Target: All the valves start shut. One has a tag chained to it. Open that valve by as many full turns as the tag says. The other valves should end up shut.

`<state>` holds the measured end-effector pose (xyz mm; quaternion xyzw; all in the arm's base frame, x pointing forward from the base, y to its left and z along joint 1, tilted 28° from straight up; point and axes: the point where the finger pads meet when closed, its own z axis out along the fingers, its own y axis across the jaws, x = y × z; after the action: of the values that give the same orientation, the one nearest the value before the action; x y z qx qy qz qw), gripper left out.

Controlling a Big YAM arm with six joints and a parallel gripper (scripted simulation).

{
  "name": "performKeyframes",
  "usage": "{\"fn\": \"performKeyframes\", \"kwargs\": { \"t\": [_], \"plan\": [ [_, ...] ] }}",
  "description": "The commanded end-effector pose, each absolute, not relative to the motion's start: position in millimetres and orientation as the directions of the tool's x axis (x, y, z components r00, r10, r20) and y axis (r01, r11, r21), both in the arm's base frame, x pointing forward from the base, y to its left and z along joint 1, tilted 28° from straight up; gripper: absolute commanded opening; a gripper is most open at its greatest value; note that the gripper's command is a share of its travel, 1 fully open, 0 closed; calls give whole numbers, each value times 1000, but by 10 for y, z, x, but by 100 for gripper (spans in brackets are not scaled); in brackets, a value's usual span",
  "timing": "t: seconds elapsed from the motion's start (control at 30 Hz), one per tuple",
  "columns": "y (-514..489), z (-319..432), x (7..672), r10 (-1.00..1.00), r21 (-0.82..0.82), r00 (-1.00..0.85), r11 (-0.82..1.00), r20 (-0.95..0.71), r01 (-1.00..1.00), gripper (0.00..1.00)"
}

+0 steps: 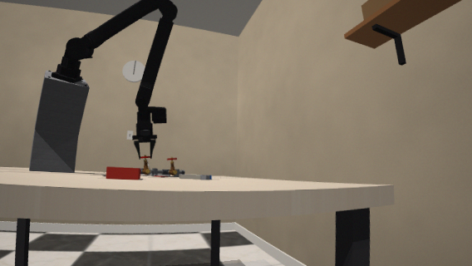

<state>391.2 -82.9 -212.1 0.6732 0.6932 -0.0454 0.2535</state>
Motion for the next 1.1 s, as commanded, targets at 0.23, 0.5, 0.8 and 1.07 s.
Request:
{"fn": "performKeyframes", "kwargs": {
  "t": [0.23, 0.5, 0.8, 1.07],
  "plan": [
    [-812, -2116, 3948, 892, 236, -78, 201, -446, 951, 0],
    [-810, -2117, 3949, 809, 113, -322, 426, -491, 898, 0],
    [-809, -2117, 3950, 610, -65, -615, 682, -499, 729, 0],
    [-812, -2116, 3946, 284, -260, -857, 870, -431, 419, 0]
  ]
}}
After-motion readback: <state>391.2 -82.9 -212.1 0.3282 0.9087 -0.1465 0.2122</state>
